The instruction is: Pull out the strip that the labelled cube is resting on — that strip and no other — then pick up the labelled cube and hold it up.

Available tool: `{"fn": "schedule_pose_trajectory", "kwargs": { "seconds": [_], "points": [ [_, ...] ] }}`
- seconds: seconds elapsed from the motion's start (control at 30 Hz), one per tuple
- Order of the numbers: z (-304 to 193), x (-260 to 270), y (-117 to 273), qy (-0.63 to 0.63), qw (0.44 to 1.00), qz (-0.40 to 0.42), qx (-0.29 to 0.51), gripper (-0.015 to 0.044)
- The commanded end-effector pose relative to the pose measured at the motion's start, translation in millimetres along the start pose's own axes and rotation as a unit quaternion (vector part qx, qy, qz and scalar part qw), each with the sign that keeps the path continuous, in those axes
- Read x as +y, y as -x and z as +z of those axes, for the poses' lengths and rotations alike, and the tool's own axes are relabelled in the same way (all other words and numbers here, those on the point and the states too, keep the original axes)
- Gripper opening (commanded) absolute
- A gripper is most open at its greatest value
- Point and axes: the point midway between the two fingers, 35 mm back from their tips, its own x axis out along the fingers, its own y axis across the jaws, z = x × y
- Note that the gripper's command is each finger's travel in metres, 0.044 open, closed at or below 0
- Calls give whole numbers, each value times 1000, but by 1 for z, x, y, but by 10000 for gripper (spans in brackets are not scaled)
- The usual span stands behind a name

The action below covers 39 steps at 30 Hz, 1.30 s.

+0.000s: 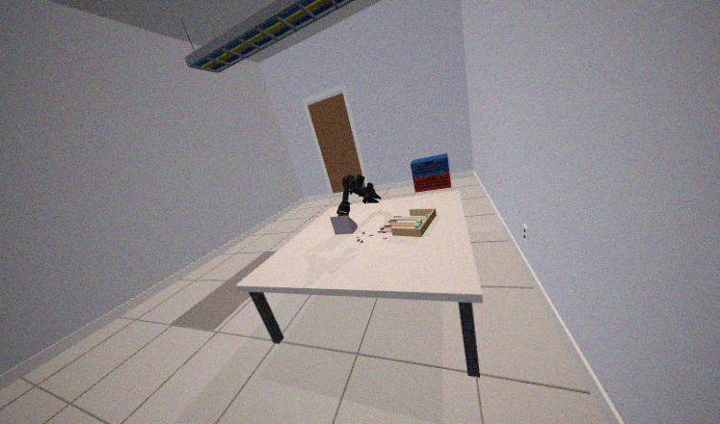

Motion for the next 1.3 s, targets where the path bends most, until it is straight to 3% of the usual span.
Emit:
{"fn": "schedule_pose_trajectory", "kwargs": {
  "seconds": [0.0, 0.03, 0.13, 0.53, 0.8, 1.27],
  "points": [
    [0, 1, 0, -3, 1000, 2, 0, 400],
    [0, 1, 0, -3, 1000, 2, 0, 400],
    [3, -1, -10, -18, 999, -1, 26, 321],
    [-10, -1, -92, -111, 953, -40, 279, 6],
    [-43, 19, -127, -134, 881, -66, 449, 0],
    [-54, 19, -137, -134, 879, -67, 453, 0]
  ]
}}
